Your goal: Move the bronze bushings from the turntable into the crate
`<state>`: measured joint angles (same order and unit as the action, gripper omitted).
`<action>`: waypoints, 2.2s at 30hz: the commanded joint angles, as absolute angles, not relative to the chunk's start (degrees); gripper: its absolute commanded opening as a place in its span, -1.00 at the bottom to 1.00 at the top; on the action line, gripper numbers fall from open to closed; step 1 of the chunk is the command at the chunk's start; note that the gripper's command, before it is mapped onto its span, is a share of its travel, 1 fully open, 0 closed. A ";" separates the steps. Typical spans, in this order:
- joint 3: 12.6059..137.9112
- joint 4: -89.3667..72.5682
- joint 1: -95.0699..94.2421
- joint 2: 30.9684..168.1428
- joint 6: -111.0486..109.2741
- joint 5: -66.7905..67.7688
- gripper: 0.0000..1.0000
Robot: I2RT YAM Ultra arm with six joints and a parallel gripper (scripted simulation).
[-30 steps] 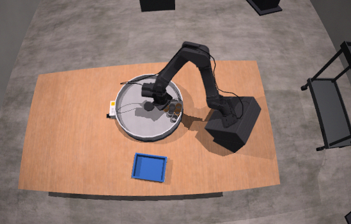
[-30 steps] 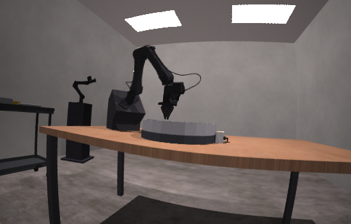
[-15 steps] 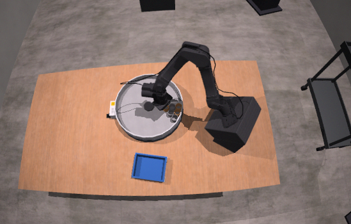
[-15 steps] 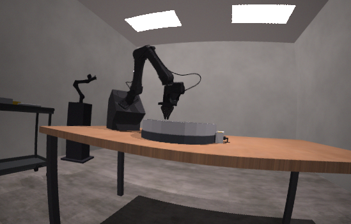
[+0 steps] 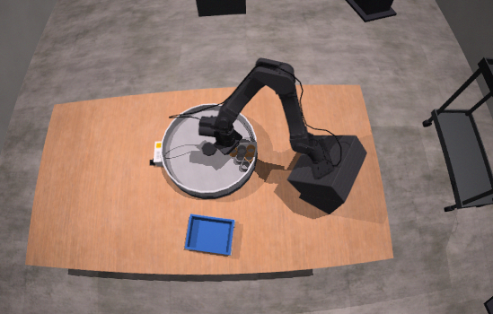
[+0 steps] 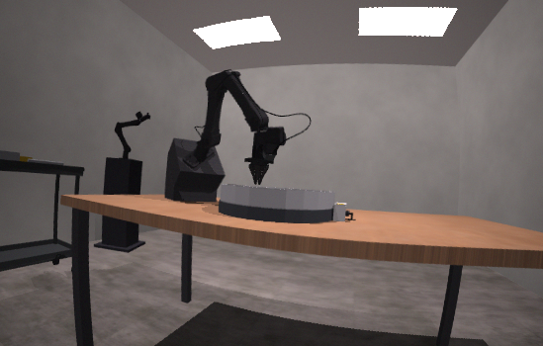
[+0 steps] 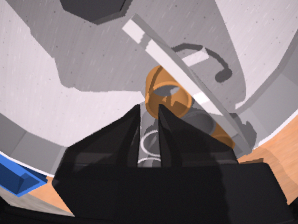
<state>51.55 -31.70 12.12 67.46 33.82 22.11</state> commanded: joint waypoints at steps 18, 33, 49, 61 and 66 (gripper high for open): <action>51.68 -30.58 12.25 66.52 33.45 21.87 -0.70; 51.68 -30.58 12.25 66.52 33.45 21.87 -0.70; 52.59 -31.58 12.32 66.04 33.26 21.60 -0.70; 52.59 -31.59 12.32 66.03 33.32 21.71 -0.70; 52.59 -31.59 12.32 66.03 33.32 21.71 -0.70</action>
